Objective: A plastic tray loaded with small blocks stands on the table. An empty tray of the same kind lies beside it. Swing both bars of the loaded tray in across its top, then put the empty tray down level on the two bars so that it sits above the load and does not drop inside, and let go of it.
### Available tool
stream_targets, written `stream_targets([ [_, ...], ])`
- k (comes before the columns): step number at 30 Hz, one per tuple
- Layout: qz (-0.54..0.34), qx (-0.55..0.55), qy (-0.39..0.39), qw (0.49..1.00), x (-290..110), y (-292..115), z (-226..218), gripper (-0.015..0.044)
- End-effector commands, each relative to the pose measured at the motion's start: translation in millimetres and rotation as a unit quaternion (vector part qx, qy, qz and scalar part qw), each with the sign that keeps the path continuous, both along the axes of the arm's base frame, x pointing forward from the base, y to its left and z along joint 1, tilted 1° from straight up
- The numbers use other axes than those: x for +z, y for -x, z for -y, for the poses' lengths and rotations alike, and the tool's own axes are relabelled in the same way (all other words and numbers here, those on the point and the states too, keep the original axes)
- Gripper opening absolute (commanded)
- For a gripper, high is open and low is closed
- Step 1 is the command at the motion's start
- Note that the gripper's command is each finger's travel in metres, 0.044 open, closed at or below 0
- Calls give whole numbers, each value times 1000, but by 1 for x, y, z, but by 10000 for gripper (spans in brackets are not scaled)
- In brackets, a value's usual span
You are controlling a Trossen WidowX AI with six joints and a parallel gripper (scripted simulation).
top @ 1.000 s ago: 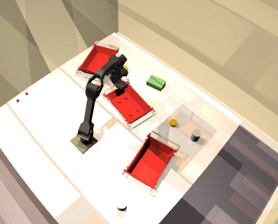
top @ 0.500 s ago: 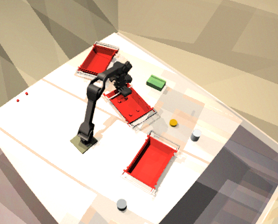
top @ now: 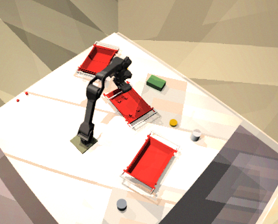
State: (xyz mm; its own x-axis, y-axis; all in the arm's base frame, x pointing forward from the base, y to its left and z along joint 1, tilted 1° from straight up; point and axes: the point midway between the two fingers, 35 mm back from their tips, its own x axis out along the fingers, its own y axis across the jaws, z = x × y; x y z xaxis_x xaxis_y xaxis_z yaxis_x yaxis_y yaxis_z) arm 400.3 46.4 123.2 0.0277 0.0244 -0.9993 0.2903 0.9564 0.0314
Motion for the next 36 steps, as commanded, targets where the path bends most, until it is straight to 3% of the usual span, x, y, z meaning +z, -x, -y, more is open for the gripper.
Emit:
stream_targets([
  [1, -1, 0, 0, 1000, -1, 0, 0, 85],
  [21, -1, 0, 0, 1000, -1, 0, 0, 85],
  [27, -1, 0, 0, 1000, 26, 0, 1, 85],
  [28, -7, 0, 1, 1000, 9, 1, 3, 85],
  [36, -4, -1, 5, 1000, 6, 16, 131, 85],
])
